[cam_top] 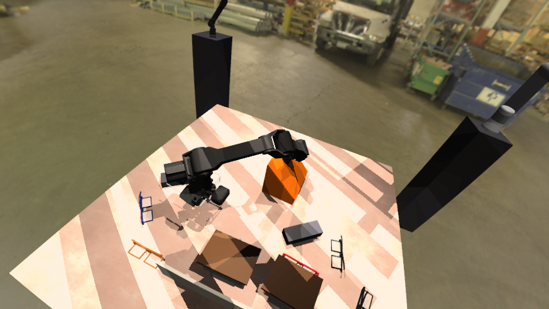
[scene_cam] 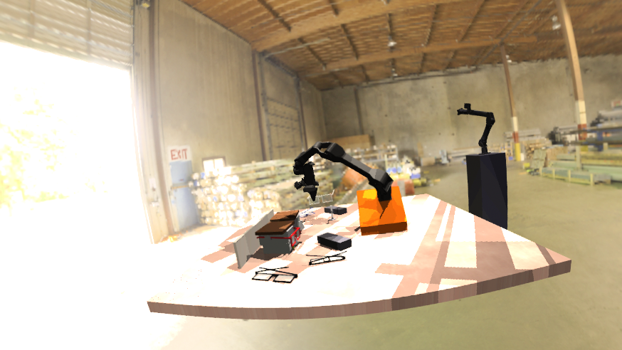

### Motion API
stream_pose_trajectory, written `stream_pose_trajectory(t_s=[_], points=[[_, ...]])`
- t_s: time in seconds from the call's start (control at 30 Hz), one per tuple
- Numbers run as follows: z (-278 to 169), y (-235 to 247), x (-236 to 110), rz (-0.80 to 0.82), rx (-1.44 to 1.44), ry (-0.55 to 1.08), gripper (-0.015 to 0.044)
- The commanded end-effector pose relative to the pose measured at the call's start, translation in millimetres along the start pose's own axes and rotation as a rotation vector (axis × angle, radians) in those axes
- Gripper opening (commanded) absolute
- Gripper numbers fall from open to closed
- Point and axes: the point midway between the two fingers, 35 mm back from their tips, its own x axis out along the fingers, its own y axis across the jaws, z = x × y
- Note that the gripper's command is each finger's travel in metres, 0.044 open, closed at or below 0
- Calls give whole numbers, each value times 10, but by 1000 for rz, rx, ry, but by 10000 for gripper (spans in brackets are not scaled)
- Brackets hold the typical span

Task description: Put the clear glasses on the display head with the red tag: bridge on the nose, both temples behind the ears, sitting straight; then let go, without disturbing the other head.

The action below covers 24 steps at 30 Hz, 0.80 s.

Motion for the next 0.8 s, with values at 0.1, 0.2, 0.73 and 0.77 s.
stream_pose_trajectory(t_s=[0.1,0.2,0.73,0.77], points=[[-132,67,-175,-41,-224,43,0],[-196,94,-233,-52,-324,67,0],[-568,250,-527,-65,-853,214,0],[-593,261,-545,-63,-886,224,0]])
